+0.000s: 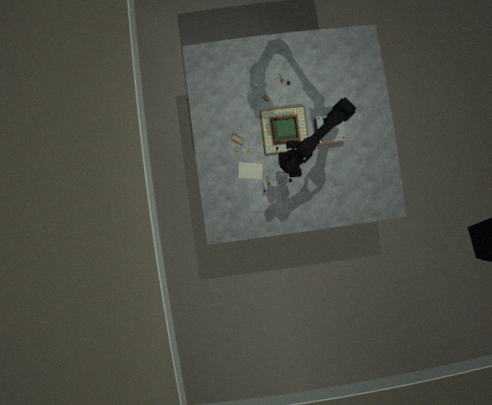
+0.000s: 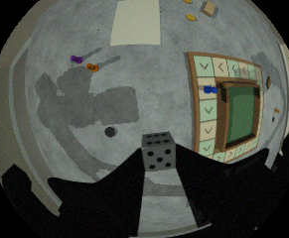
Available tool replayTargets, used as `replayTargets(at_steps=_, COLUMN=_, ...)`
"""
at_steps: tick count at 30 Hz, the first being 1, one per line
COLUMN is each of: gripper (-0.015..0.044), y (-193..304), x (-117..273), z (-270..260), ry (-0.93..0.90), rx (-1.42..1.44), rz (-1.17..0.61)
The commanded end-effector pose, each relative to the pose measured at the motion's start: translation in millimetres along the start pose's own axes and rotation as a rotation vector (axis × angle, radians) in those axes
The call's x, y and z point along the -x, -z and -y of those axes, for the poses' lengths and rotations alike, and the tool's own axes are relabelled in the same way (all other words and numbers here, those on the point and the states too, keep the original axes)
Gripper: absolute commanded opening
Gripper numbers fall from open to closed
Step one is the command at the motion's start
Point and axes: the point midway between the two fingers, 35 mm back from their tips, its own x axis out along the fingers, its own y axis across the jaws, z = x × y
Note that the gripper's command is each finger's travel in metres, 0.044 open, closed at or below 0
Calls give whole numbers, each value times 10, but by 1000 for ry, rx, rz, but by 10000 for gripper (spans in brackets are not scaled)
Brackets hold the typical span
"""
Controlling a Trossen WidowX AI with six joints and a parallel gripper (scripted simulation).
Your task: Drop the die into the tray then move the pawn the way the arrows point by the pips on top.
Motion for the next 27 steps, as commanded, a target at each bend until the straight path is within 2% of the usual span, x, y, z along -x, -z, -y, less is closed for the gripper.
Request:
replayTargets(at_steps=1, gripper=0, y=-48, x=11, z=164, ry=7, rx=4, rz=1)
replayTargets(at_steps=14, gripper=0, y=-171, x=-98, z=1020, ry=15, rx=18, rz=3)
replayTargets(at_steps=27, gripper=0, y=-47, x=-241, z=1820, ry=23, rx=33, rz=2)
